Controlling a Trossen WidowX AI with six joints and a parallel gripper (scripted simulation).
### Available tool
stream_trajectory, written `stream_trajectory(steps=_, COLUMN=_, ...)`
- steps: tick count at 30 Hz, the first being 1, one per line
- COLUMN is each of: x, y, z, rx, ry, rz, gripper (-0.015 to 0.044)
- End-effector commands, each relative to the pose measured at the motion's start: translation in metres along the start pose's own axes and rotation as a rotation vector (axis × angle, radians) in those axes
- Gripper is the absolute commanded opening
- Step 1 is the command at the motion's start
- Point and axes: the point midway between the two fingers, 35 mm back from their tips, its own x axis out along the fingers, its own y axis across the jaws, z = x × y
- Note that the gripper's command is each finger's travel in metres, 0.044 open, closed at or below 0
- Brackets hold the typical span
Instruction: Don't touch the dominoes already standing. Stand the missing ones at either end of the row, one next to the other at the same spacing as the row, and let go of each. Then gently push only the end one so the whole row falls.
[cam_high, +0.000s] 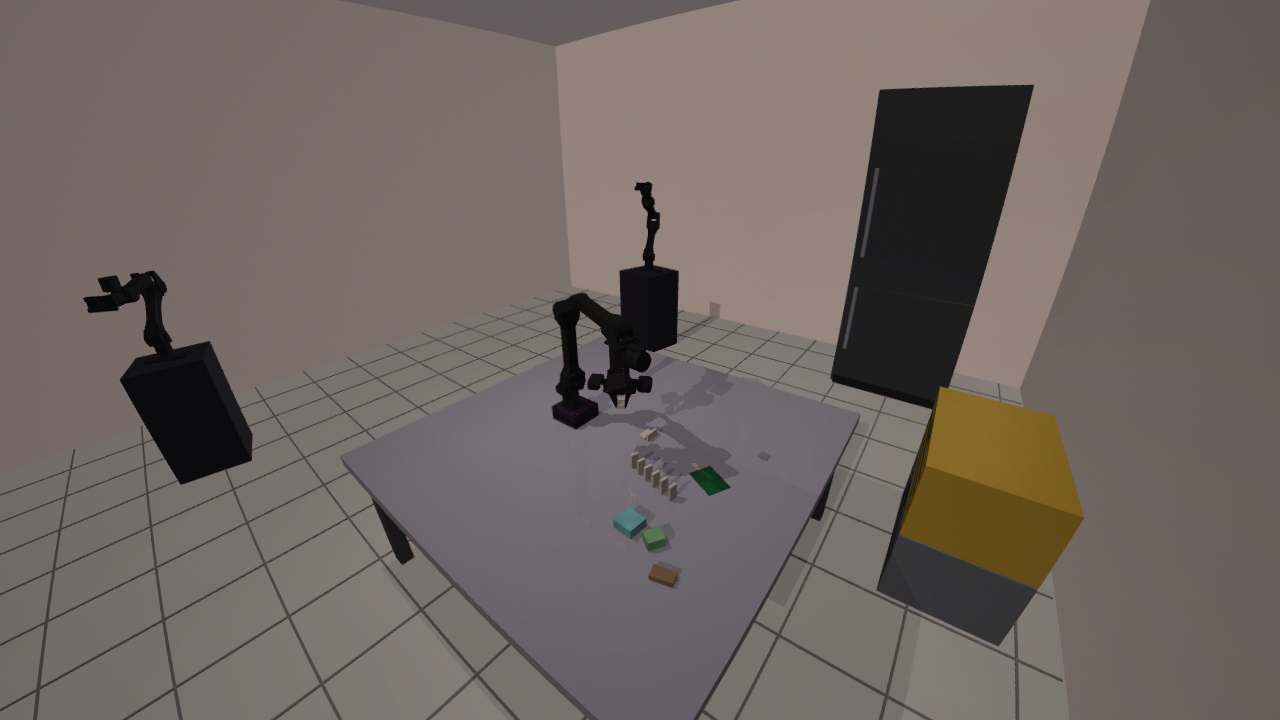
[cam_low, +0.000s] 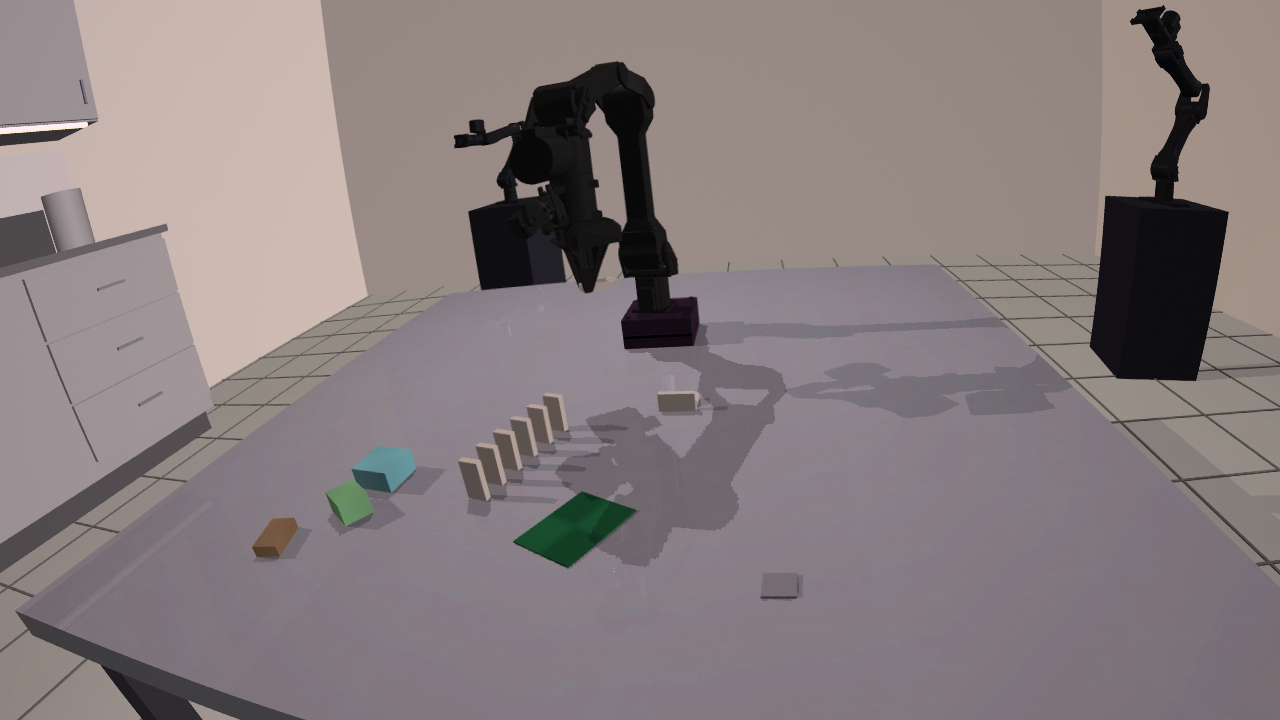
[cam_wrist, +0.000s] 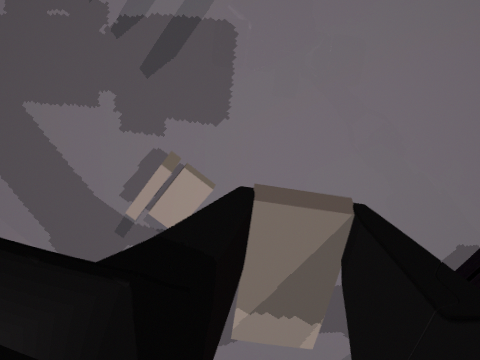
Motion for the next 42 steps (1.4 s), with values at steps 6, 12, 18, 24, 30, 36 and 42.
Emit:
stream_trajectory(steps=6, x=-0.003, y=-0.042, z=0.086, rx=-0.658, ry=-0.002, rz=-0.007, gripper=0.0107)
stream_trajectory(steps=12, x=-0.002, y=-0.063, z=0.111, rx=-0.866, ry=-0.003, rz=-0.010, gripper=0.0107)
stream_trajectory(steps=18, x=-0.002, y=-0.086, z=0.134, rx=-1.075, ry=-0.002, rz=-0.014, gripper=0.0107)
stream_trajectory(steps=24, x=-0.001, y=-0.110, z=0.153, rx=-1.256, ry=-0.001, rz=-0.017, gripper=0.0107)
stream_trajectory(steps=30, x=-0.001, y=-0.110, z=0.153, rx=-1.259, ry=-0.001, rz=-0.017, gripper=0.0107)
stream_trajectory(steps=36, x=-0.001, y=-0.110, z=0.153, rx=-1.259, ry=-0.001, rz=-0.017, gripper=0.0107)
stream_trajectory(steps=42, x=0.010, y=-0.105, z=0.166, rx=-1.202, ry=-0.079, rz=0.018, gripper=0.0107)
